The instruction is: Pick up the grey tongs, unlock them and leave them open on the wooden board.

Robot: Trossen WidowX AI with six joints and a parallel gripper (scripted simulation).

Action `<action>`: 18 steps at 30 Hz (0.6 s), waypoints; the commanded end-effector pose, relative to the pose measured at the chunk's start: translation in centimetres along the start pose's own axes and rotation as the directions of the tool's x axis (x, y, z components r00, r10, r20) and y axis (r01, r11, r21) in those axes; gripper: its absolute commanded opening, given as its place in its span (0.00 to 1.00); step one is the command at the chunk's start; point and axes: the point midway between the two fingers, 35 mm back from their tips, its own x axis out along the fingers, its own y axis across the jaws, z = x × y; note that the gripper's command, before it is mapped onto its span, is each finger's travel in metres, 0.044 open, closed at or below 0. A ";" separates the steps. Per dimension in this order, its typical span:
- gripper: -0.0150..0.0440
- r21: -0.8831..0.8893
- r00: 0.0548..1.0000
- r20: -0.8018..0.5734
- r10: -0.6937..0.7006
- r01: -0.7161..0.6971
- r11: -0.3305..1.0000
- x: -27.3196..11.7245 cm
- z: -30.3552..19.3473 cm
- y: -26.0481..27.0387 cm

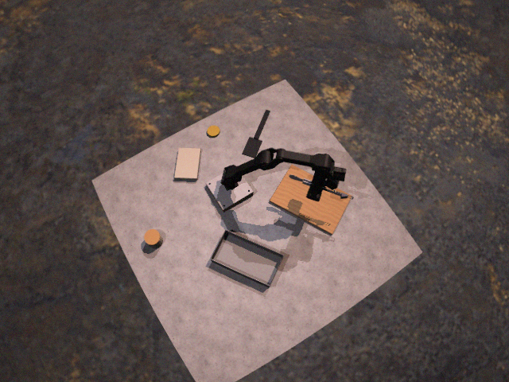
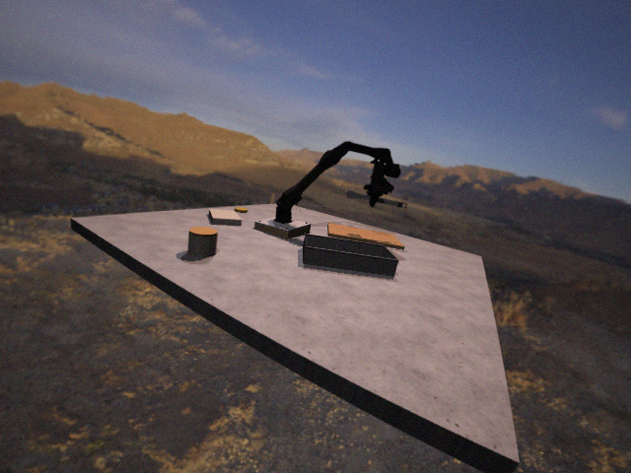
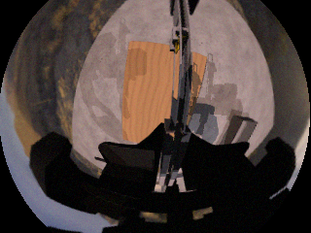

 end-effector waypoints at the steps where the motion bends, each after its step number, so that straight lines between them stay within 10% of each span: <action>1: 0.00 0.081 1.000 0.007 0.006 -0.006 0.997 -0.2 -0.3 2.7; 18: 0.00 0.167 1.000 0.013 0.005 -0.007 0.986 -0.2 -0.8 5.7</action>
